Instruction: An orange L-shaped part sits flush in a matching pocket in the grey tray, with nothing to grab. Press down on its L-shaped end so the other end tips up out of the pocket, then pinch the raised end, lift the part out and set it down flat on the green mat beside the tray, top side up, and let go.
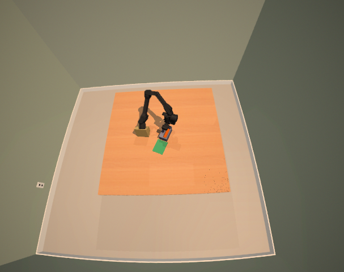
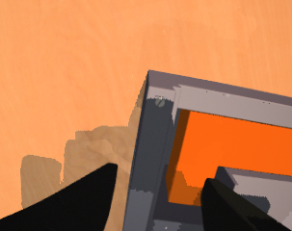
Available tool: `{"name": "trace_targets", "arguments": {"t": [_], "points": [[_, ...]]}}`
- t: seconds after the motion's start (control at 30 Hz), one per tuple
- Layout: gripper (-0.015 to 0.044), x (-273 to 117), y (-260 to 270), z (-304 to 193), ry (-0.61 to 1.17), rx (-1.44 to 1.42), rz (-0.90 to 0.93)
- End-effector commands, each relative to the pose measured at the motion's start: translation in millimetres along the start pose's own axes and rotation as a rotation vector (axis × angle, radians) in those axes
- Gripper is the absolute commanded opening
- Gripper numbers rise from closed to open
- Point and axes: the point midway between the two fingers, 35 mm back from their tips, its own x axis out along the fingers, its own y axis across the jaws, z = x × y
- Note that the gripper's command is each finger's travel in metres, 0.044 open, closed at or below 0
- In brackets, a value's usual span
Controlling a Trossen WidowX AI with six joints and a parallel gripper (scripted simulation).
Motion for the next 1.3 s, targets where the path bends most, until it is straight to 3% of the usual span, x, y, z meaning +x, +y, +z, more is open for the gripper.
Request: {"name": "trace_targets", "arguments": {"t": [0.0,1.27], "points": [[0.018,31.0,1.6,-5.3,0.011,0.008,0.011],[0.018,67.1,2.2,-6.0,0.012,0.008,0.013]]}}
